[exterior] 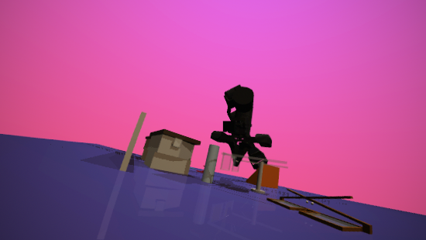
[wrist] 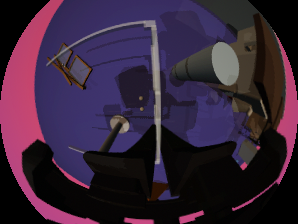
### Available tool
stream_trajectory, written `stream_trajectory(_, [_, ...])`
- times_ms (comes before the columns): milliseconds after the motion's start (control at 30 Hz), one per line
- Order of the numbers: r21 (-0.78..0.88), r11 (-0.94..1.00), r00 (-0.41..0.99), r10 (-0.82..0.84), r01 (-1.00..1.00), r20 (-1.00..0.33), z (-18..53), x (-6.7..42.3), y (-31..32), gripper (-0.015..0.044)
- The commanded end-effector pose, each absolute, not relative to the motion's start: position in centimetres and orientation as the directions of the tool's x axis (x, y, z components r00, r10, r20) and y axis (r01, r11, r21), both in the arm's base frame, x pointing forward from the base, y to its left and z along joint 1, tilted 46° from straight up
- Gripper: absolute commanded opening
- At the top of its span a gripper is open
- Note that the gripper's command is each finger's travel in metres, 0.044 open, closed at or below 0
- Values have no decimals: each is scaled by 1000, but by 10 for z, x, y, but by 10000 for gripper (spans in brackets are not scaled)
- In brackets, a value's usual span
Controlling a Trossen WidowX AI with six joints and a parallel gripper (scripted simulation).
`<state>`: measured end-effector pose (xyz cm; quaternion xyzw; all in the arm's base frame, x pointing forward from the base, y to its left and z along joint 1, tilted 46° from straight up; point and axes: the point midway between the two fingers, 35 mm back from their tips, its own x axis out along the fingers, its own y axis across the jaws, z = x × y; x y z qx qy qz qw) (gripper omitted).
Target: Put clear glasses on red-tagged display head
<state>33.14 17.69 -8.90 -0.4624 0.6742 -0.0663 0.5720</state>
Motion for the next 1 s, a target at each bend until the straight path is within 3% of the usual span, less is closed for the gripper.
stream_trajectory(0, [-621,563,92,-696,-545,-712,-88,335,179,0])
stream_trajectory(967, [-621,563,92,-696,-545,-712,-88,337,180,0])
